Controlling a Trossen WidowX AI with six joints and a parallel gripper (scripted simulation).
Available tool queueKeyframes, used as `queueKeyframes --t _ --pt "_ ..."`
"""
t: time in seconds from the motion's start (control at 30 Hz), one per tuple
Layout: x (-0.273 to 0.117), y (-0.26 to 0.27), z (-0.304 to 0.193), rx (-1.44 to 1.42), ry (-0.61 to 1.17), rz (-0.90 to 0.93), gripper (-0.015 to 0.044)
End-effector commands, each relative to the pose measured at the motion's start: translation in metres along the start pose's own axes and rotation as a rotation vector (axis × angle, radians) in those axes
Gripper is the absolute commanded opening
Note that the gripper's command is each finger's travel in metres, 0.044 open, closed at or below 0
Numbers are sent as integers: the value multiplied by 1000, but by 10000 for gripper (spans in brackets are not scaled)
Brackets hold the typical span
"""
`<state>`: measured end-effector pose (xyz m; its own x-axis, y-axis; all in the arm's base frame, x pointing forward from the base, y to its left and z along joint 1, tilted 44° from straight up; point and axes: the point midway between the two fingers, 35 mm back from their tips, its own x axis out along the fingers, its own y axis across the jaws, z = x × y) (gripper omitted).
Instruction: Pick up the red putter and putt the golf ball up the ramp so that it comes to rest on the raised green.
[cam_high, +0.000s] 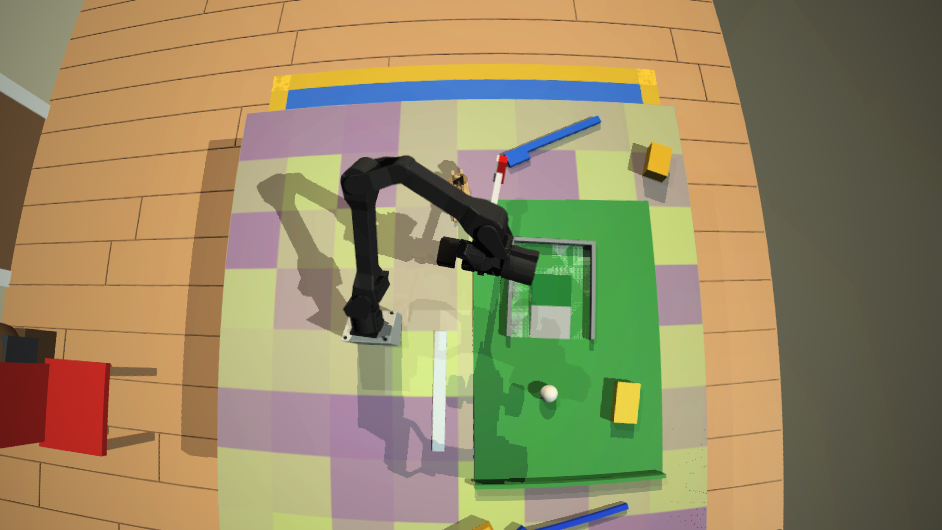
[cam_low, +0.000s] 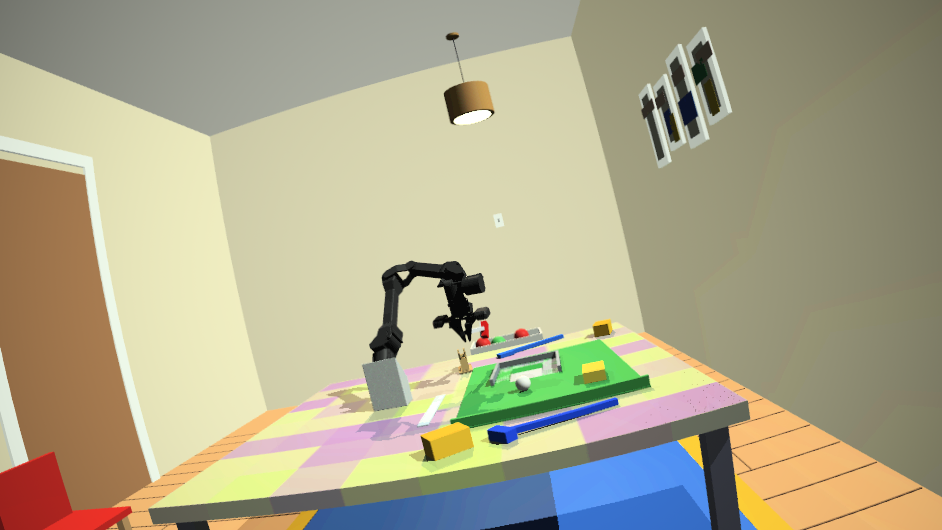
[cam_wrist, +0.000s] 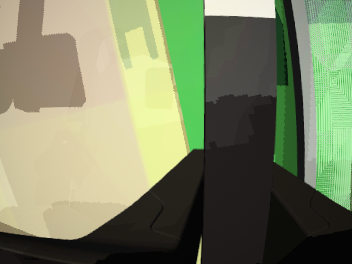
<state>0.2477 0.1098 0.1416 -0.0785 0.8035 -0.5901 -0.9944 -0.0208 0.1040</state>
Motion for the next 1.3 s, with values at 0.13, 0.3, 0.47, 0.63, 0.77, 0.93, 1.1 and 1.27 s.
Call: queueKeyframes --t 0.13,0.3,0.47,0.63,0.77,0.93,1.1,1.27 --pt "-14 -26 -43 238 41 -37 0" --pt "-23 -37 -72 389 64 -58 0" --pt "-33 -44 -101 531 83 -79 0" --pt "-43 -50 -131 659 101 -101 0" --pt "-50 -53 -156 759 113 -116 0" --pt "-59 -55 -189 877 126 -130 0" --pt "-66 -53 -221 999 134 -142 0" --pt "-72 -46 -253 1122 137 -151 0"
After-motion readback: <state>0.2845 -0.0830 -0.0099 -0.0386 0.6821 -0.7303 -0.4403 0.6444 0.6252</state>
